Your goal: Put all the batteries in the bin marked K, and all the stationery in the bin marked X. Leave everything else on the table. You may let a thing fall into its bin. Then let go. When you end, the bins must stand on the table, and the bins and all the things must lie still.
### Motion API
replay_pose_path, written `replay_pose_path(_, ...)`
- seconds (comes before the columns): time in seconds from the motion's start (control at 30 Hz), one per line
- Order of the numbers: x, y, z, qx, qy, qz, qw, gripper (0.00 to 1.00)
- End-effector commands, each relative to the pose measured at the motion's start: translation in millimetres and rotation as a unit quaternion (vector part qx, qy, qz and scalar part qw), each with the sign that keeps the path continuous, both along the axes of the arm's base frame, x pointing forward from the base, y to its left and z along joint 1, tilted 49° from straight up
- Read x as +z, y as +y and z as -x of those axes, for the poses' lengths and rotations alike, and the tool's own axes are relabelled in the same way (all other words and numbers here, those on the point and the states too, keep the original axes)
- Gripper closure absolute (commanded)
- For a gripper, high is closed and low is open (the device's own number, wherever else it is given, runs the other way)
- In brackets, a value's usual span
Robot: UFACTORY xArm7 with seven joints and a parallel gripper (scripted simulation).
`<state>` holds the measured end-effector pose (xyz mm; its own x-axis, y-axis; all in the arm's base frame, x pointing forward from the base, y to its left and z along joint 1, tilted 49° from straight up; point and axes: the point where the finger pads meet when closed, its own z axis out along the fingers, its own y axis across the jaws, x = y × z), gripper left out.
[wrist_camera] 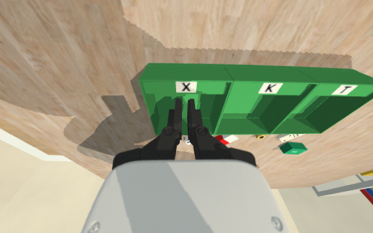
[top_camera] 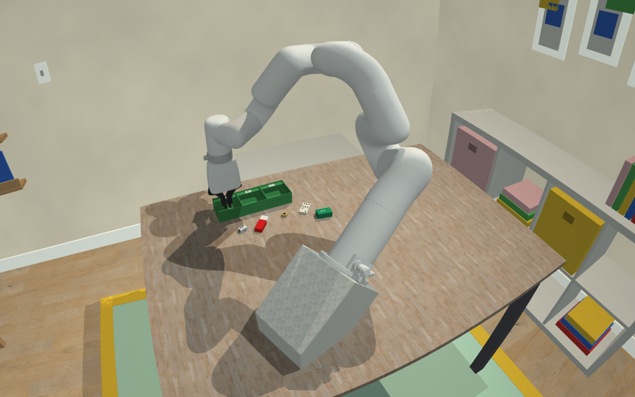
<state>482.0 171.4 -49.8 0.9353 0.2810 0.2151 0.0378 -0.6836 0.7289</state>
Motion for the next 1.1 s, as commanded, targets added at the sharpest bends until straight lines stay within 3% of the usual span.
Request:
replay_pose_path(0.0,4.5,6.7,1.8,0.002,-0.001,-0.002,1.0,0.93)
replay_pose_path(0.77,28.1,31.1,14.6,0.002,-0.001,-0.002,1.0,0.93)
replay_pose_path(1.07,66.1,70.3,35.4,0.002,-0.001,-0.002,1.0,0.93)
